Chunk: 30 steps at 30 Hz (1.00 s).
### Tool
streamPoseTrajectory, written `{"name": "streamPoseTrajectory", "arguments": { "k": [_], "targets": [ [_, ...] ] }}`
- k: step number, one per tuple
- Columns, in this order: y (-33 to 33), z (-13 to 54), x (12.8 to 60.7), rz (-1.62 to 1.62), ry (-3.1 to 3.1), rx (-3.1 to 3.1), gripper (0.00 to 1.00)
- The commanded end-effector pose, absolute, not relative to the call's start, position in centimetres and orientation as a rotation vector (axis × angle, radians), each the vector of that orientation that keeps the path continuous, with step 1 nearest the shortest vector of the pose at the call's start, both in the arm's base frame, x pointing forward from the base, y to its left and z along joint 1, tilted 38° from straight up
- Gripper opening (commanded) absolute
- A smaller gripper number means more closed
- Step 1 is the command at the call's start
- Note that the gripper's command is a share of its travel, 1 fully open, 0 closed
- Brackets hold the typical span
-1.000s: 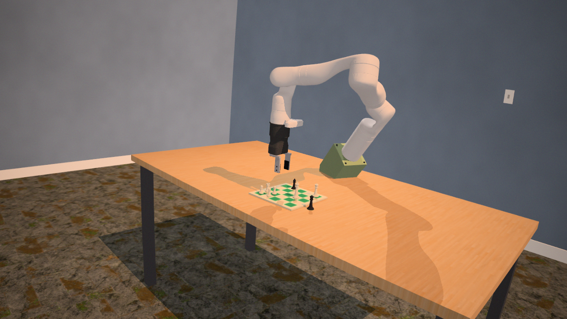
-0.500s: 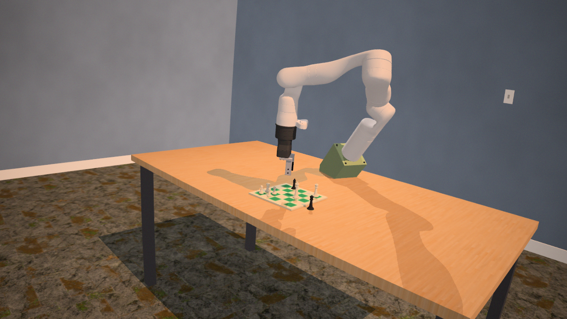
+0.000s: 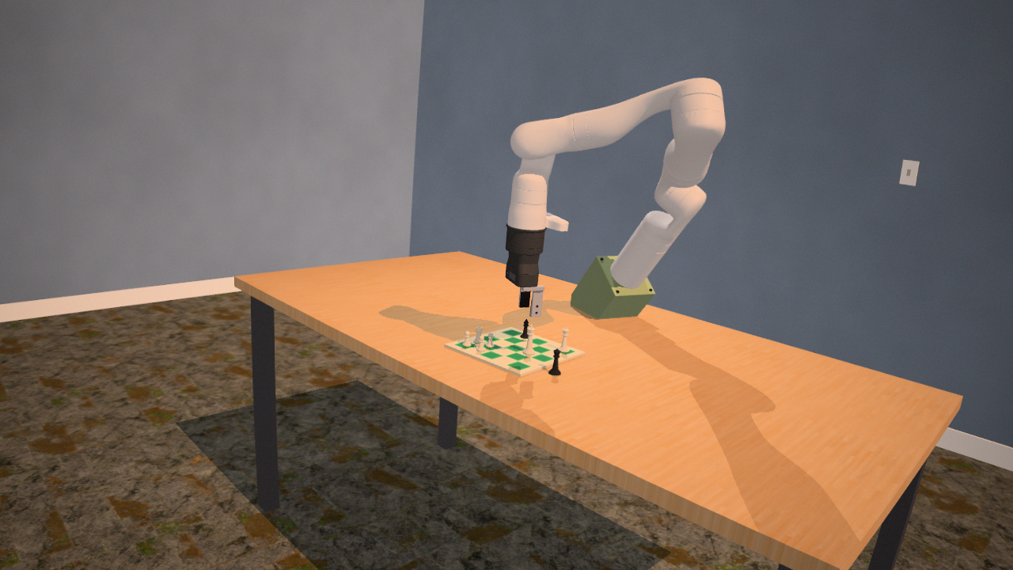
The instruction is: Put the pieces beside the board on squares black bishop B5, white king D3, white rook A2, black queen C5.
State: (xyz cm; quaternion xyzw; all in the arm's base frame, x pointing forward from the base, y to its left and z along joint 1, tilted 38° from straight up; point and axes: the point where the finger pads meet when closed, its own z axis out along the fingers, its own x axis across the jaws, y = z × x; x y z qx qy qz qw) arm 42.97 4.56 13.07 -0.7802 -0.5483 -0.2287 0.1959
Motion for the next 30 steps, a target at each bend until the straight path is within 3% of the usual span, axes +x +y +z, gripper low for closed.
{"name": "streamPoseTrajectory", "arguments": {
  "k": [1, 30],
  "targets": [
    [5.2, 13.9, 43.0, -0.682, -1.630, -2.133, 1.00],
    [9.3, 17.3, 42.6, -0.944, -2.579, -1.278, 1.00]
  ]
}}
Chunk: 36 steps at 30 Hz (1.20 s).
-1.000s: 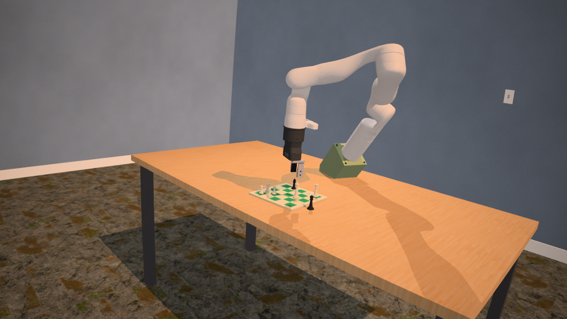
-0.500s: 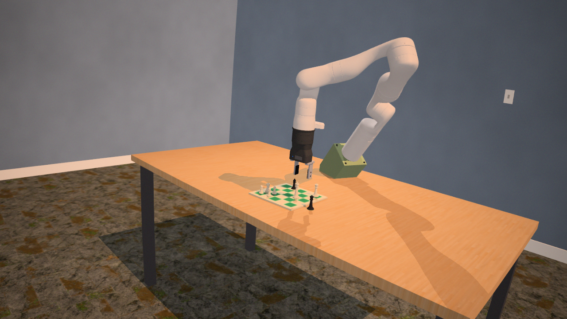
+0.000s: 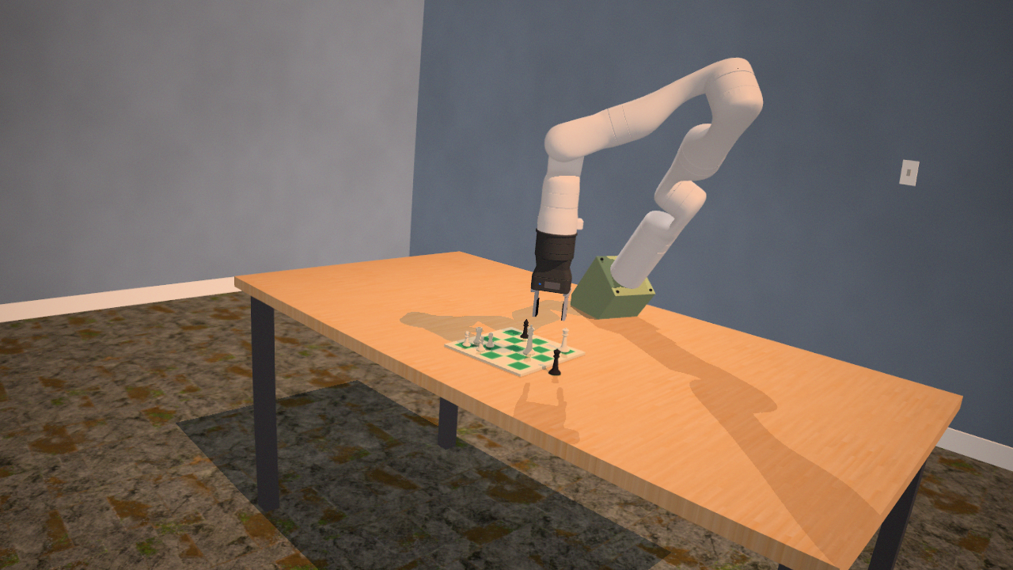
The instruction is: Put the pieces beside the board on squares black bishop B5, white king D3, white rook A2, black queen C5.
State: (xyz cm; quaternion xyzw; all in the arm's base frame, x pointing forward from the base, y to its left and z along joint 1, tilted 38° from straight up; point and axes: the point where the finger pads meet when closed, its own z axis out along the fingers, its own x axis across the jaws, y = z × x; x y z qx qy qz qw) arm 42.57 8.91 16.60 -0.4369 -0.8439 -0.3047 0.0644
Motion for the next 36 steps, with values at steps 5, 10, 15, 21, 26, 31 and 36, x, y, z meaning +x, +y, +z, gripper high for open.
{"name": "streamPoseTrajectory", "arguments": {
  "k": [5, 10, 15, 21, 26, 31, 36],
  "targets": [
    [9.7, 17.6, 42.6, -0.960, -2.639, -1.193, 1.00],
    [10.2, 18.0, 42.6, -0.983, -2.720, -1.068, 1.00],
    [10.6, 18.4, 42.7, -1.000, -2.781, -0.966, 1.00],
    [10.8, 18.6, 42.7, -1.009, -2.816, -0.903, 1.00],
    [11.1, 18.8, 42.7, -1.018, -2.847, -0.845, 1.00],
    [11.2, 18.9, 42.7, -1.022, -2.864, -0.810, 1.00],
    [11.3, 19.0, 42.7, -1.024, -2.872, -0.796, 1.00]
  ]
}}
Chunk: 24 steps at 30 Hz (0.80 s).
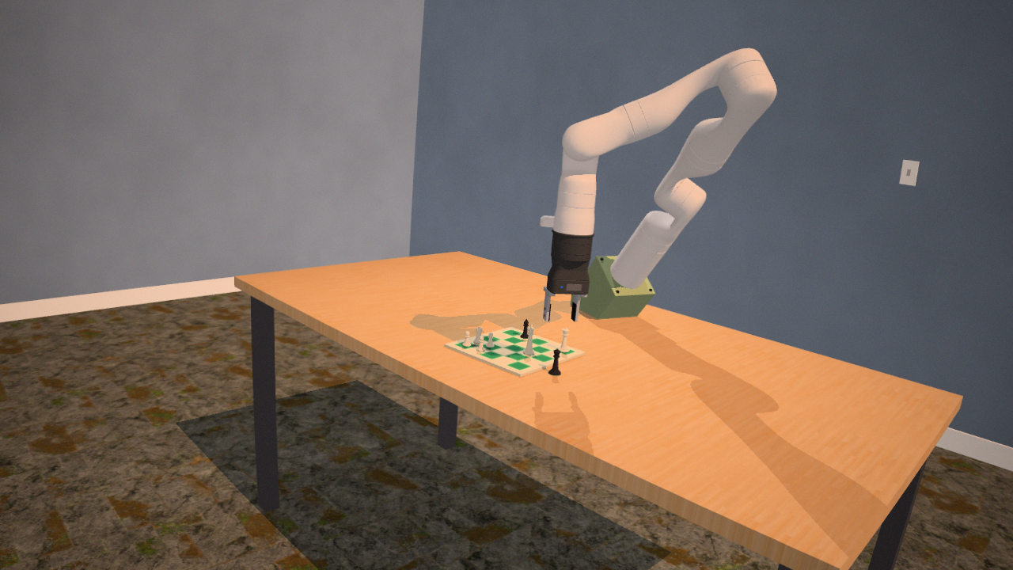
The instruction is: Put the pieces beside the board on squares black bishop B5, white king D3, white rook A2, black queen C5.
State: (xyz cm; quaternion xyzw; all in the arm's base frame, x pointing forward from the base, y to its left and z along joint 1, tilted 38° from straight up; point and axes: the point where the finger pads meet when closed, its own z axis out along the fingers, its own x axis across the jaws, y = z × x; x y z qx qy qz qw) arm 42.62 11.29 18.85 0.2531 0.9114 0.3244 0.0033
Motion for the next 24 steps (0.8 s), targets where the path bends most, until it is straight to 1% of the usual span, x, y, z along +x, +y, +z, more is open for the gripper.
{"name": "streamPoseTrajectory", "arguments": {
  "k": [1, 9, 10, 24],
  "targets": [
    [11.26, 18.98, 42.67, 1.018, 2.854, 0.791, 1.00],
    [11.29, 19.00, 42.67, 1.018, 2.855, 0.784, 1.00],
    [11.29, 19.00, 42.67, 1.018, 2.855, 0.784, 0.79],
    [11.29, 19.00, 42.67, 1.018, 2.855, 0.784, 0.79]
  ]
}}
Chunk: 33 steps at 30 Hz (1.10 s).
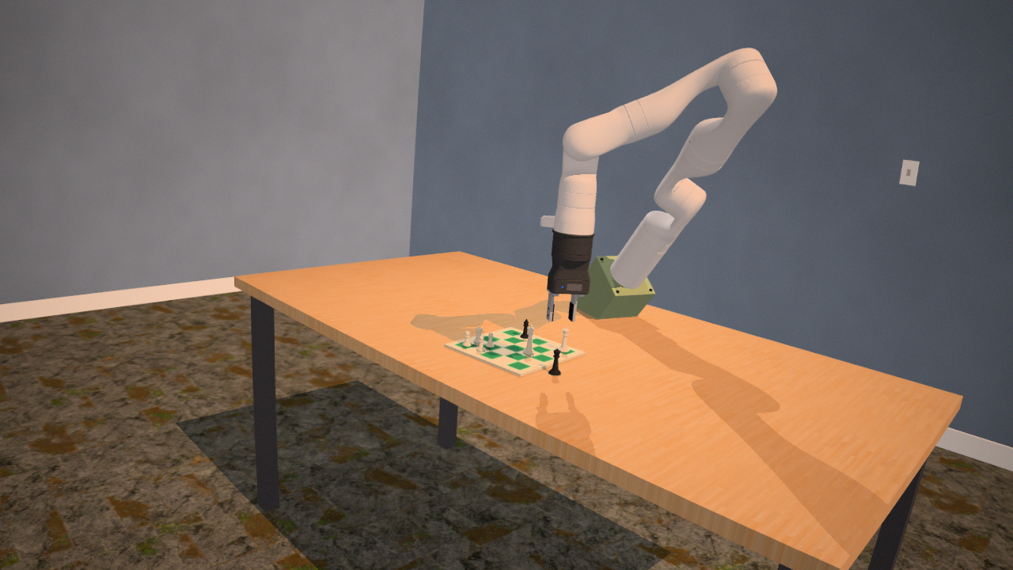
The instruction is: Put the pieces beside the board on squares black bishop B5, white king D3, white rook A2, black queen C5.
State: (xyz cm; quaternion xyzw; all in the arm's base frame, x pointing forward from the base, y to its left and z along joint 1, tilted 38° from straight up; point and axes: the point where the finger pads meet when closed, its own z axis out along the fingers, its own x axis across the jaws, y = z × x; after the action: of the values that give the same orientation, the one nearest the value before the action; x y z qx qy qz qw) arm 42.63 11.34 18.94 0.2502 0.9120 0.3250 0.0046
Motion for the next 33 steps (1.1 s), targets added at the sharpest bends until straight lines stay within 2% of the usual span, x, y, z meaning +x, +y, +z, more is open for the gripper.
{"name": "streamPoseTrajectory", "arguments": {
  "k": [1, 33],
  "targets": [
    [11.29, 19.00, 42.67, 1.018, 2.855, 0.784, 0.79],
    [11.48, 18.76, 42.73, 1.018, 2.855, 0.785, 0.79]
  ]
}}
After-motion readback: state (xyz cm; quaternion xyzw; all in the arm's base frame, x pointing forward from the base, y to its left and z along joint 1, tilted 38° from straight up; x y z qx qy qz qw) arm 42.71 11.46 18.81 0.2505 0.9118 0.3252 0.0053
